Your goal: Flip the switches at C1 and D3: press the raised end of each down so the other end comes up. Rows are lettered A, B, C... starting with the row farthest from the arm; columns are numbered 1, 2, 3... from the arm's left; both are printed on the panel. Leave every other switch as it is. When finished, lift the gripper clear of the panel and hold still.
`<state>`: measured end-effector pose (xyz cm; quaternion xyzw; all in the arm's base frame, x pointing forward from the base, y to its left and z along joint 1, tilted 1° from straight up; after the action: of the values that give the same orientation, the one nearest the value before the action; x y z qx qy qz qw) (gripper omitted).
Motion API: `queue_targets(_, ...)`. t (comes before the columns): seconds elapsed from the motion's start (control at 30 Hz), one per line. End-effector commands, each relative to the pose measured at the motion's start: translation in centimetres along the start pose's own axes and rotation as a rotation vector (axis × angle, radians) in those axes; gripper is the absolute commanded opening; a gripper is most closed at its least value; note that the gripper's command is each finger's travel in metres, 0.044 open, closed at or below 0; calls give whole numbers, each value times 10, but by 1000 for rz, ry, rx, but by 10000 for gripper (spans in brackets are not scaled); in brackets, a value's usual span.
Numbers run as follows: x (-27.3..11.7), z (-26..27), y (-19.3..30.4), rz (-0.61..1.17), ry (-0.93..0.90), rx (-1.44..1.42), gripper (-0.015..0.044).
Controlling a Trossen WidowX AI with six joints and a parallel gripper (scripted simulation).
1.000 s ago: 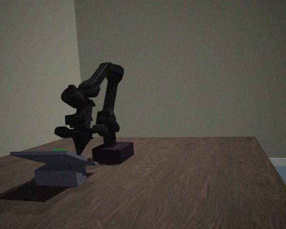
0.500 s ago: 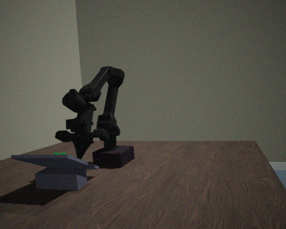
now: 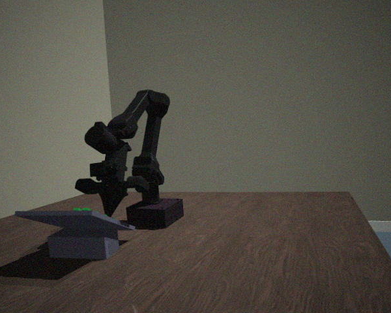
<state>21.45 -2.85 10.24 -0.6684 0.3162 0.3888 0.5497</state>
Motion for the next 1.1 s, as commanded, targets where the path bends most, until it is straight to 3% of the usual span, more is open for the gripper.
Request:
queue_targets(0.0,-10,-1,-2,5,0,1,0)
queue_targets(0.17,-64,-1,-3,32,-2,6,0)
queue_targets(0.67,-65,-42,28,36,2,3,0)
queue_targets(0.83,-32,-43,27,58,-3,3,0)
queue_targets(1.07,-25,-42,27,59,-3,3,0)
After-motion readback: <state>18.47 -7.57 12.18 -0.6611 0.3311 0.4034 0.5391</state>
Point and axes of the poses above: the point midway between the two fingers, 35 mm back from their tips, its own x axis out along the fingers, its own z axis across the jaws, y = z × x, the point moved 5 cm from there along -x, back along the fingers, and after that the axes turned 12 degrees about -x, right-handed, at the moved point
